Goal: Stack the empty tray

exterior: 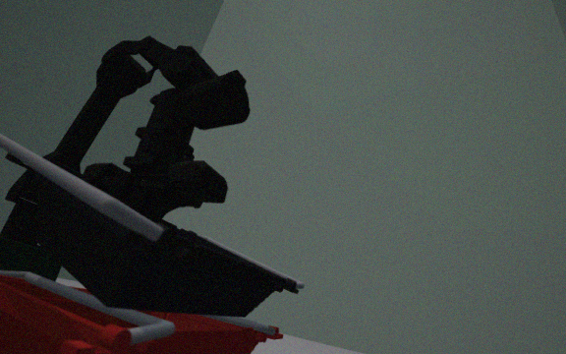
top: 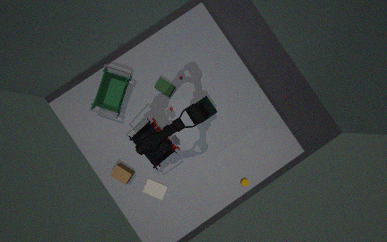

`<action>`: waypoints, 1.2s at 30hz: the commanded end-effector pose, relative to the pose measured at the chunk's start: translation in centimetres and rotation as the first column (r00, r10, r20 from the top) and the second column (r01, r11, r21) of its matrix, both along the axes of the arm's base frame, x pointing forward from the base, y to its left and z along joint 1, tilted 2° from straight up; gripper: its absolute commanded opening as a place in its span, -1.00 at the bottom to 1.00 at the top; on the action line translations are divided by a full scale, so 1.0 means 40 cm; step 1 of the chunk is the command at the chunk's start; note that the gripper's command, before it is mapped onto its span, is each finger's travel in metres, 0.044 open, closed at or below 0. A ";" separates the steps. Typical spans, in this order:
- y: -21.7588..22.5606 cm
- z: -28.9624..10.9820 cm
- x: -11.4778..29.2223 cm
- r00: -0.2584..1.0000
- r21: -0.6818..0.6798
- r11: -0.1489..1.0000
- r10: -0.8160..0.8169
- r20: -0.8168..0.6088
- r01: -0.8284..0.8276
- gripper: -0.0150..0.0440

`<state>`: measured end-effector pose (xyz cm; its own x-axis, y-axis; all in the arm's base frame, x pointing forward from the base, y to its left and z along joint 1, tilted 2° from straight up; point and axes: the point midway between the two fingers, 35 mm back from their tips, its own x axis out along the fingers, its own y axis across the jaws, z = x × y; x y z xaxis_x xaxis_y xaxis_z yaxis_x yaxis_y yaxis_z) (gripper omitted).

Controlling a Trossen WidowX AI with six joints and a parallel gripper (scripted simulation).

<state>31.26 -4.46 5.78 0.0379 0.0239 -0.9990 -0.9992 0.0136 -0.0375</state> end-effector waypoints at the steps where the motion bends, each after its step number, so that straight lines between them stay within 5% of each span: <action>1: -0.001 -0.013 -0.011 1.000 -0.001 1.000 0.005 -0.024 -0.005 -0.49; 36: 0.000 -0.031 -0.018 1.000 -0.001 1.000 0.005 -0.024 -0.005 -0.49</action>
